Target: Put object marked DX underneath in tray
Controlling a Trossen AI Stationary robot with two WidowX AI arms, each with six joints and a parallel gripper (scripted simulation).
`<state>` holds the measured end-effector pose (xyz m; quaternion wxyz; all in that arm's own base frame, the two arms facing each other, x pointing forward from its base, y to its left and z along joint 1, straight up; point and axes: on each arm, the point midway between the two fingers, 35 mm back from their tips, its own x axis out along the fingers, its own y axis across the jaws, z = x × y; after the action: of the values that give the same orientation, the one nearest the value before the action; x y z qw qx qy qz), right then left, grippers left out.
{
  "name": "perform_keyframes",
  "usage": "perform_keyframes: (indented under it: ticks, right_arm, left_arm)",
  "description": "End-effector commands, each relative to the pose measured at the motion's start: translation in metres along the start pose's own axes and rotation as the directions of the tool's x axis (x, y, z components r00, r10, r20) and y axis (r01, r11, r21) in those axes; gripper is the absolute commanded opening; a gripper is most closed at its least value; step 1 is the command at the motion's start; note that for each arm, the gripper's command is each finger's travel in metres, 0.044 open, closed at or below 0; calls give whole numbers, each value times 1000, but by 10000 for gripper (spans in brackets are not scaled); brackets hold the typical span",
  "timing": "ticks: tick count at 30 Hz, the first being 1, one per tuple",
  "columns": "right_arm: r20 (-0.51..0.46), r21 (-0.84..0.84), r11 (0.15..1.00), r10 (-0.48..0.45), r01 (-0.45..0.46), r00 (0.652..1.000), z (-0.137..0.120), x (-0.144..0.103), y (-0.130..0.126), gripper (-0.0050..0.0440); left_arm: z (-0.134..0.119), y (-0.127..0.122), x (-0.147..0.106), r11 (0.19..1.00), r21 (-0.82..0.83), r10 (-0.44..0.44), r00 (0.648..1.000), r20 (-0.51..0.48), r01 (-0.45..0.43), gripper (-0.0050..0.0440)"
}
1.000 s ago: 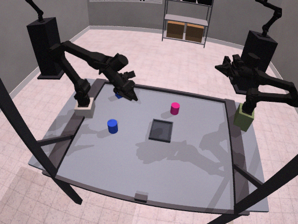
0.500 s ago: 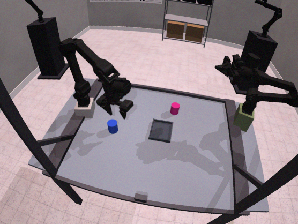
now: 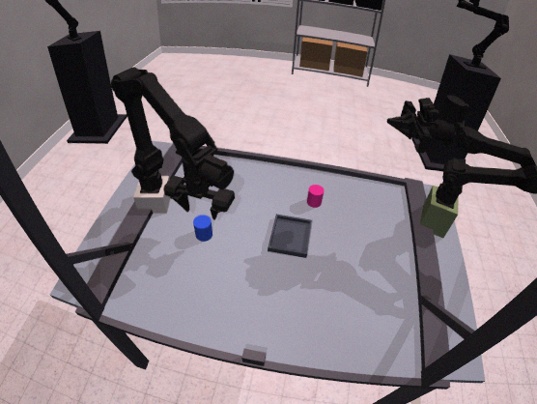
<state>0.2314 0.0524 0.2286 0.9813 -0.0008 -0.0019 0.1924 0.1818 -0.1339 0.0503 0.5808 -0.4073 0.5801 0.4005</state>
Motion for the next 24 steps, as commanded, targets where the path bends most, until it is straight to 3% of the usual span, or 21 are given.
perform_keyframes:
  ticks: [1,10,24]
  right_arm:
    - [8,-2,1000,1,-1,1000,4,-1,0,-50]
    - [8,-2,1000,1,-1,1000,4,-1,0,-50]
    - [8,-2,1000,1,-1,1000,4,-1,0,-50]
  left_arm:
    - [-1,-3,-4,1000,-1,-16,1000,-4,16,400]
    - [0,1,58,1000,6,5,1000,6,-5,400]
    - [0,2,72,1000,6,5,1000,5,-5,400]
